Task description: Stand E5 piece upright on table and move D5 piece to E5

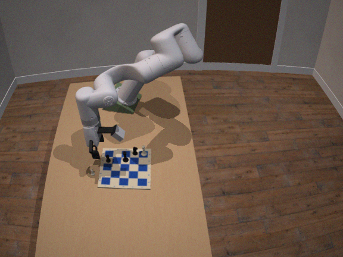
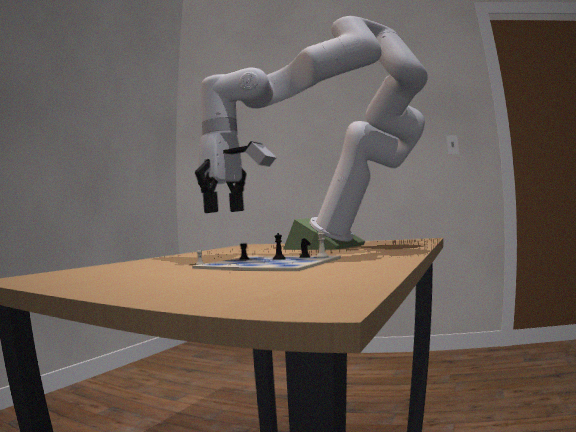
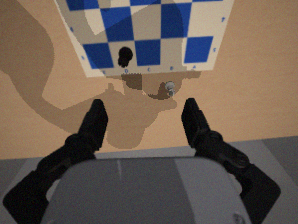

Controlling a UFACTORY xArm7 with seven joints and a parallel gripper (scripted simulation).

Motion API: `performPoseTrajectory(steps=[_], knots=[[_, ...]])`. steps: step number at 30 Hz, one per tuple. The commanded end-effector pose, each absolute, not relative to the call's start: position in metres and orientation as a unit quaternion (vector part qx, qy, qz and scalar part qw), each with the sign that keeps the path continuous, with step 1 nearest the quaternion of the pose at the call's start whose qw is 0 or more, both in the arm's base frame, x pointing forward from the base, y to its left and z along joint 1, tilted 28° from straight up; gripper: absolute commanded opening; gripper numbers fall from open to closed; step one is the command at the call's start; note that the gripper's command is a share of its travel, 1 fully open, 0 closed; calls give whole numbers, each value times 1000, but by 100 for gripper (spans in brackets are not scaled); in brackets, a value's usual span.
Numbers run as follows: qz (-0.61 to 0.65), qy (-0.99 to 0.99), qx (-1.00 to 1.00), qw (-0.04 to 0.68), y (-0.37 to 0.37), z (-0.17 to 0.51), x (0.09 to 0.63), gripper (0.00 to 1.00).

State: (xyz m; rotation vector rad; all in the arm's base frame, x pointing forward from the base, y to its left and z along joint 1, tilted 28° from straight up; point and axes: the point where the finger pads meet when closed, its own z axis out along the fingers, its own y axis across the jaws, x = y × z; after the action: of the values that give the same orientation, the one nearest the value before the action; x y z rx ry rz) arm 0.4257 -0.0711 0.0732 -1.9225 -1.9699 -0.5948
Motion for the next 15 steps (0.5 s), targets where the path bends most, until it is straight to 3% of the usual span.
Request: performPoseTrajectory(steps=[1,15], knots=[[-182,-590,-766,180,-62,81,410,100],[-128,-338,-904,230,-52,84,396,100]])
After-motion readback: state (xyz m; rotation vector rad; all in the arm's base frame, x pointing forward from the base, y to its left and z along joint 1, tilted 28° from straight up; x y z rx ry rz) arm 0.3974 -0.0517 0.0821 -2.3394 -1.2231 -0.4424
